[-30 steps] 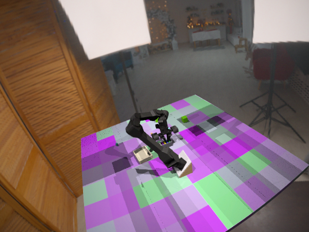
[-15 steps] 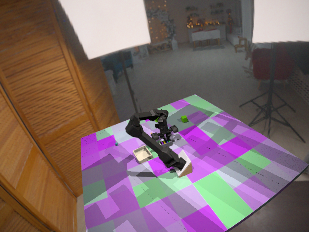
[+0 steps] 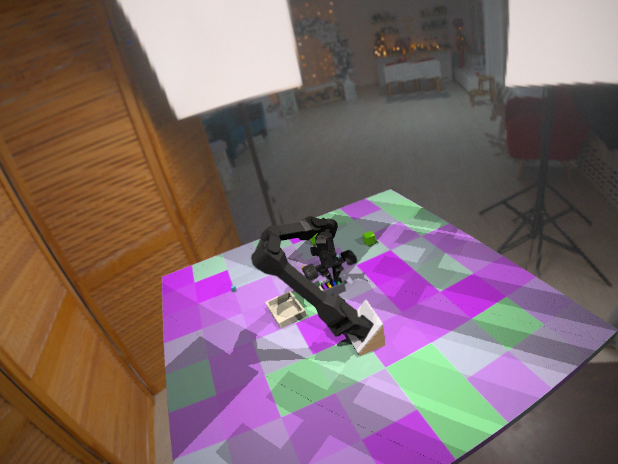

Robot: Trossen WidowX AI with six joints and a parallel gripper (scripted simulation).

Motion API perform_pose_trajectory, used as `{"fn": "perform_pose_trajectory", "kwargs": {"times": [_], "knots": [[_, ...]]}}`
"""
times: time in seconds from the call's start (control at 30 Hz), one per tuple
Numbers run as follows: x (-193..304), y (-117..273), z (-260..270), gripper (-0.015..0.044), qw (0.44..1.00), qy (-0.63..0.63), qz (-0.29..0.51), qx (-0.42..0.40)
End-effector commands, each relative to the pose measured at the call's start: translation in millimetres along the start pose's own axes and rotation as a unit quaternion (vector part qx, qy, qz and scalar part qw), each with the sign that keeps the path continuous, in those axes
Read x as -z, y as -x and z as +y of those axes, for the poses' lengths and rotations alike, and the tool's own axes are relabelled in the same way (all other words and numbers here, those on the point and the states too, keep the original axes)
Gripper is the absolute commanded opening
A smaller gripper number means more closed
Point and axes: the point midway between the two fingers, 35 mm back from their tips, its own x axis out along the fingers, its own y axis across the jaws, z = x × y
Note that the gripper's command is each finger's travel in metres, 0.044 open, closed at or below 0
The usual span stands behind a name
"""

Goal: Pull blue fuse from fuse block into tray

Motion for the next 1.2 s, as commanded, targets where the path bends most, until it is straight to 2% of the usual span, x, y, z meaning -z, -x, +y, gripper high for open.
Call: {"fn": "perform_pose_trajectory", "kwargs": {"times": [0.0, 1.17], "knots": [[0, 2, 0, 0.0, 1.0, 0.002, 0.0, 0.002], [0, 20, -1, 0.0, 1.0, 0.001, 0.0, 0.001]]}}
